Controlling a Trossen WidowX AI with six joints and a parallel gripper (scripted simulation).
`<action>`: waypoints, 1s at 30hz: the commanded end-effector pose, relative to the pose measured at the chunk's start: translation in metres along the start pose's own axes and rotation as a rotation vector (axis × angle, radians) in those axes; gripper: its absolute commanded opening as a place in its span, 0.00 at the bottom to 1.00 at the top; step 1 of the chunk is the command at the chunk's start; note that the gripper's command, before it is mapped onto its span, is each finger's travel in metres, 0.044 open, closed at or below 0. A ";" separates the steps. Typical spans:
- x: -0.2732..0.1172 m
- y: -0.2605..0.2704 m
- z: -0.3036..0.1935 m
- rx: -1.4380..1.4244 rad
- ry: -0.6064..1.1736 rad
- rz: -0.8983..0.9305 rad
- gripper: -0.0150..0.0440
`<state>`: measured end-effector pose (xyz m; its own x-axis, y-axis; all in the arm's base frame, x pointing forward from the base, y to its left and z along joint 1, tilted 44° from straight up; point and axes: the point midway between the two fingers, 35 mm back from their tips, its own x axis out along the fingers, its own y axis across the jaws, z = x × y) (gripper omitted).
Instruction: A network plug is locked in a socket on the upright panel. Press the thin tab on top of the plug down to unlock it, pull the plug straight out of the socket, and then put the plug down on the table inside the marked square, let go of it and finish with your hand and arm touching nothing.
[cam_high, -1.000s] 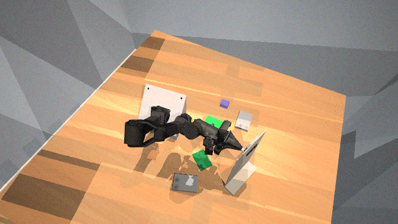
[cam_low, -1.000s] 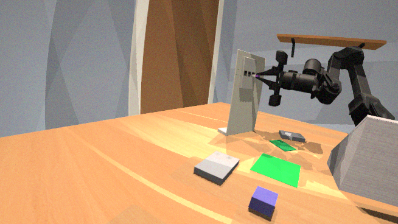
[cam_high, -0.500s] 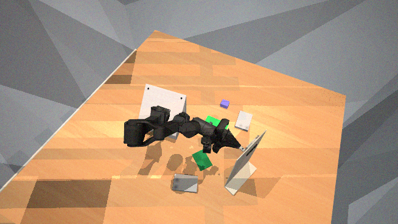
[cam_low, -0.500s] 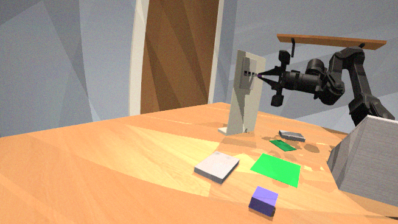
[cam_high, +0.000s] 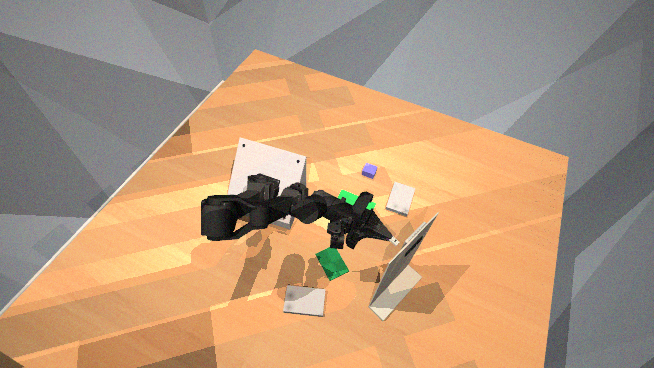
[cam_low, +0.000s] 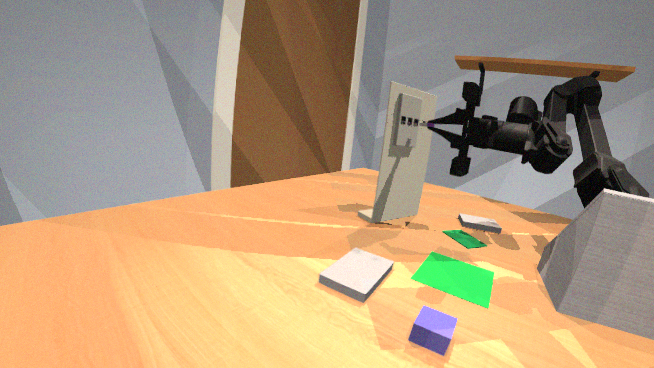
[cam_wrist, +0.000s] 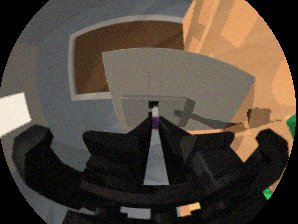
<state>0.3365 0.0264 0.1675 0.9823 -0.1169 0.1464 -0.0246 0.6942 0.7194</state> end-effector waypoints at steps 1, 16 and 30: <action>-0.005 -0.002 -0.001 -0.004 0.002 -0.010 0.25; -0.015 -0.002 -0.004 -0.004 0.011 -0.018 0.25; -0.024 -0.002 -0.008 -0.004 0.019 -0.026 0.25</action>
<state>0.3183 0.0338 0.1603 0.9858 -0.1156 0.1221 -0.0083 0.6922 0.7217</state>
